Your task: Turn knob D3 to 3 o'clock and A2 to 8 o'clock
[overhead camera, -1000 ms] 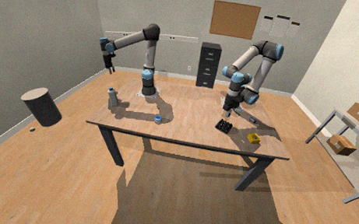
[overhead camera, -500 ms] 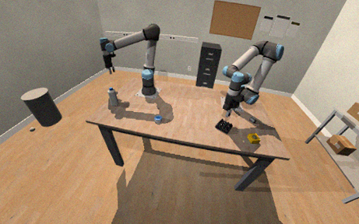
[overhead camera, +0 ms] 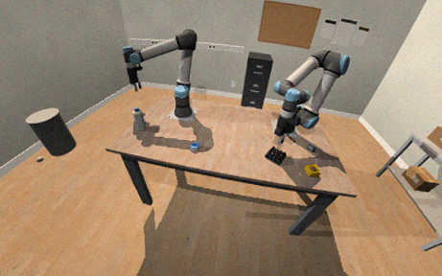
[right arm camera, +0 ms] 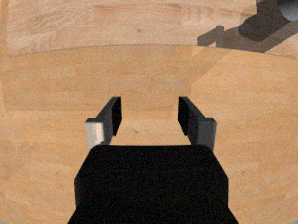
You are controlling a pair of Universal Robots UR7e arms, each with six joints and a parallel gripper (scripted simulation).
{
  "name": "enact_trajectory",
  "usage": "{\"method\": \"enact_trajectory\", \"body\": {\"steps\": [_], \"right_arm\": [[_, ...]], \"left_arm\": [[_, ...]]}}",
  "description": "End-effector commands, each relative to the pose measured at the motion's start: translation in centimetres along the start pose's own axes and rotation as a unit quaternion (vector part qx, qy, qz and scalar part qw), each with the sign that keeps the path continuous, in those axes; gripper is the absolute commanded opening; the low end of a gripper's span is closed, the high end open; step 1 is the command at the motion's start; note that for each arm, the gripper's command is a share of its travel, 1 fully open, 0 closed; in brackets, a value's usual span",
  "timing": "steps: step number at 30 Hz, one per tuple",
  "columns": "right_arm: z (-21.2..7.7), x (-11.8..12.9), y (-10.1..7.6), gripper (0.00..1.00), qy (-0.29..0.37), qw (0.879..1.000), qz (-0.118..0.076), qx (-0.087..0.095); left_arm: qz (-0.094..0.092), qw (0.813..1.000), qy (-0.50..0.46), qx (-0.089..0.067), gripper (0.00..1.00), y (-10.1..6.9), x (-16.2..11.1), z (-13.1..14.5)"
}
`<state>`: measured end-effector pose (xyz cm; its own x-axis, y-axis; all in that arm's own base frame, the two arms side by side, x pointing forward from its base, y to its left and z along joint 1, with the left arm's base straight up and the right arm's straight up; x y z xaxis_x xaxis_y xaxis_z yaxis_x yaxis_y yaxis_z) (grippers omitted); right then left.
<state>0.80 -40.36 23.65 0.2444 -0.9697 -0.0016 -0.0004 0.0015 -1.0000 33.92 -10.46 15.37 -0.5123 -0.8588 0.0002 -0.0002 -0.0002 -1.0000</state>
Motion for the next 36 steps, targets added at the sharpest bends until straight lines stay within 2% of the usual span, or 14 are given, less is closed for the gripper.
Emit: {"method": "enact_trajectory", "body": {"steps": [1, 17, 36], "right_arm": [[0.0, 0.0, 0.0, 1.00, 0.000, 1.000, -0.001, 0.000], [0.0, 0.0, 0.0, 1.00, 0.000, 1.000, -0.001, 0.000], [0.0, 0.0, 0.0, 1.00, 0.000, 1.000, -0.001, 0.000]], "left_arm": [[0.000, 1.000, 0.000, 0.001, 0.46, 0.0, 0.0, 0.0], [0.000, 1.000, 0.000, 0.001, 0.46, 0.3, 0.0, 0.0], [0.000, 1.000, 0.000, 0.001, 0.46, 2.1, 0.1, 0.0]]}}
Point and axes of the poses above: on each arm, the point where the finger pads meet when closed, its own y axis out along the fingers, its own z axis across the jaws, x = y × z, the point moved 5 cm from there along -y, back along the fingers, and after that the axes turned 13 degrees about -y, right-handed, at the moved point
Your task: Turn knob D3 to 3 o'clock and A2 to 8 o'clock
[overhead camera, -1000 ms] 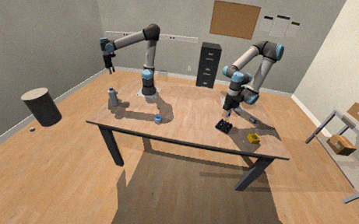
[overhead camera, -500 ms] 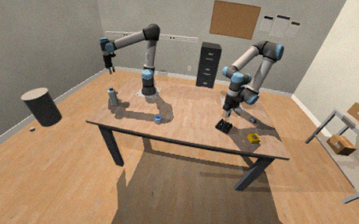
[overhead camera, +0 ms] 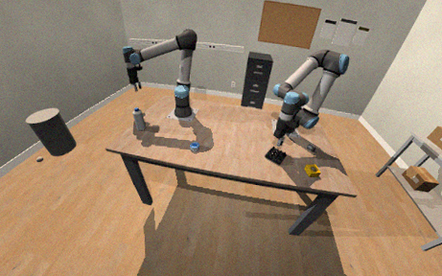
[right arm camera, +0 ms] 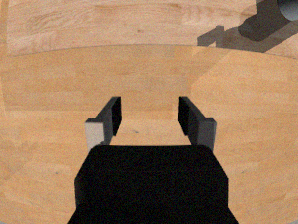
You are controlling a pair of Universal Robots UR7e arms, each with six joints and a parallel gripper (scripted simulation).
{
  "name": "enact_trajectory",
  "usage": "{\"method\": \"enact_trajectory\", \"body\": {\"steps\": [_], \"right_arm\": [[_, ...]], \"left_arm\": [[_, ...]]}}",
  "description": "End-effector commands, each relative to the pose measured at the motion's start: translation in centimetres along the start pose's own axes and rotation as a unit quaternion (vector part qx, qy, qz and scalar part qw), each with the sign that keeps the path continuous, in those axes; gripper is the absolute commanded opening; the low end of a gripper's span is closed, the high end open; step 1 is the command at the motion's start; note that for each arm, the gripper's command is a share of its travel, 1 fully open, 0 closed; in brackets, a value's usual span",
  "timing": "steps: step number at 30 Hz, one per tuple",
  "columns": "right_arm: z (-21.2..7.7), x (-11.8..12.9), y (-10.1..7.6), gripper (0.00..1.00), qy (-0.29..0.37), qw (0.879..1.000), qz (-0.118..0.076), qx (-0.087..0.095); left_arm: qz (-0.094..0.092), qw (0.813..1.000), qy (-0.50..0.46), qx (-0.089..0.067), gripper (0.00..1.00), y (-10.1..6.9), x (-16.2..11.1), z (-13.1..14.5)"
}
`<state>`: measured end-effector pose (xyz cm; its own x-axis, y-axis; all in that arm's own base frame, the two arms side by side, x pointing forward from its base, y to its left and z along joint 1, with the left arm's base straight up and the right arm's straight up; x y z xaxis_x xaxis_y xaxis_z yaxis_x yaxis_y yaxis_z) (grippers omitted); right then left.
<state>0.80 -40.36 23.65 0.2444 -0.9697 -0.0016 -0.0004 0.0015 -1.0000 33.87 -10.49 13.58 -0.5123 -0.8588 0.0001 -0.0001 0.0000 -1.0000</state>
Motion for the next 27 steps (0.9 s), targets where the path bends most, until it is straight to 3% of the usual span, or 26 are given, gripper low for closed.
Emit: {"method": "enact_trajectory", "body": {"steps": [1, 27], "right_arm": [[0.0, 0.0, 0.0, 1.00, 0.000, 1.000, -0.001, 0.000], [0.0, 0.0, 0.0, 1.00, 0.000, 1.000, -0.001, 0.000]], "left_arm": [[0.000, 1.000, 0.000, 0.001, 0.46, 0.5, 0.0, 0.0], [0.000, 1.000, 0.000, 0.001, 0.46, 2.4, 0.1, 0.0]]}}
Point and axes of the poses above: on each arm, the point where the finger pads meet when closed, its own y axis out along the fingers, its own z axis across the jaws, x = y × z, the point moved 5 cm from there along -y, back along the fingers, and after that the axes turned 13 degrees about -y, right-handed, at the moved point
